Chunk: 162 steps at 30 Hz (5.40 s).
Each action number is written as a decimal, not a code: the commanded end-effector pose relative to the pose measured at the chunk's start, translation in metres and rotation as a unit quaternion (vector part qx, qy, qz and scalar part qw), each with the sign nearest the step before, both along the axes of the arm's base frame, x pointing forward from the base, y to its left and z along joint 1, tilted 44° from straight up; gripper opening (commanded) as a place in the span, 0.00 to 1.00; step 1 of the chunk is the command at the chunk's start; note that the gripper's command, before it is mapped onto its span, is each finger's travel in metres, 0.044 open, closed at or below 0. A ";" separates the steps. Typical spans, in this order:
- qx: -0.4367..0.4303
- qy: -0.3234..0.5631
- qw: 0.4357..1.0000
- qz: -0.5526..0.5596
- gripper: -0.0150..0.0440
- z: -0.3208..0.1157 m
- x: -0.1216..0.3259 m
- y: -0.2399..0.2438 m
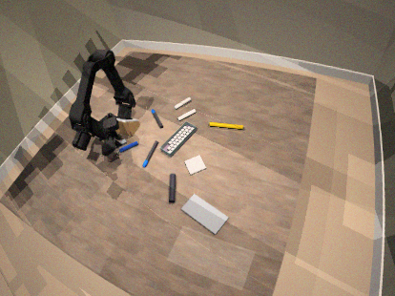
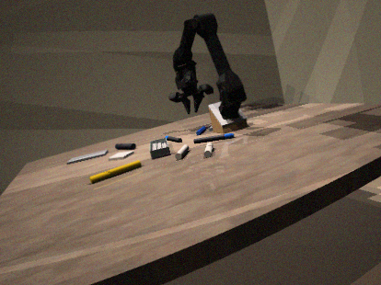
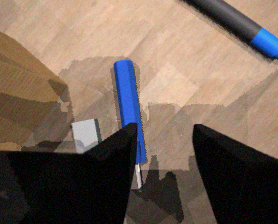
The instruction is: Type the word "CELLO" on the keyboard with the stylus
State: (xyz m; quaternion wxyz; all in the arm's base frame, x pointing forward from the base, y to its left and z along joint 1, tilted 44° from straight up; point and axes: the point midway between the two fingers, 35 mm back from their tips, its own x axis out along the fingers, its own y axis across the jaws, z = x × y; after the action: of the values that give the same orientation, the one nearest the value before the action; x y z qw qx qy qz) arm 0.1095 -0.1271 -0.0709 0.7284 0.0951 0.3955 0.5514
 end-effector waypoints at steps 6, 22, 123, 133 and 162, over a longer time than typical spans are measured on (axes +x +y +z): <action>0.038 -0.092 0.995 0.014 0.51 -0.007 -0.033 0.012; 0.038 -0.092 0.995 0.014 0.51 -0.013 -0.034 0.018; 0.038 -0.091 0.995 0.011 0.25 -0.049 -0.041 0.048; 0.039 -0.091 0.995 0.011 0.25 -0.014 -0.034 0.017; -0.088 0.153 0.971 -0.164 0.25 -0.025 -0.020 0.015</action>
State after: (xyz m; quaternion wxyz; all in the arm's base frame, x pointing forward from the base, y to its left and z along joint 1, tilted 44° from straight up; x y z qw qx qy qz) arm 0.0865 -0.1121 -0.0960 0.7454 0.1594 0.5043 0.4057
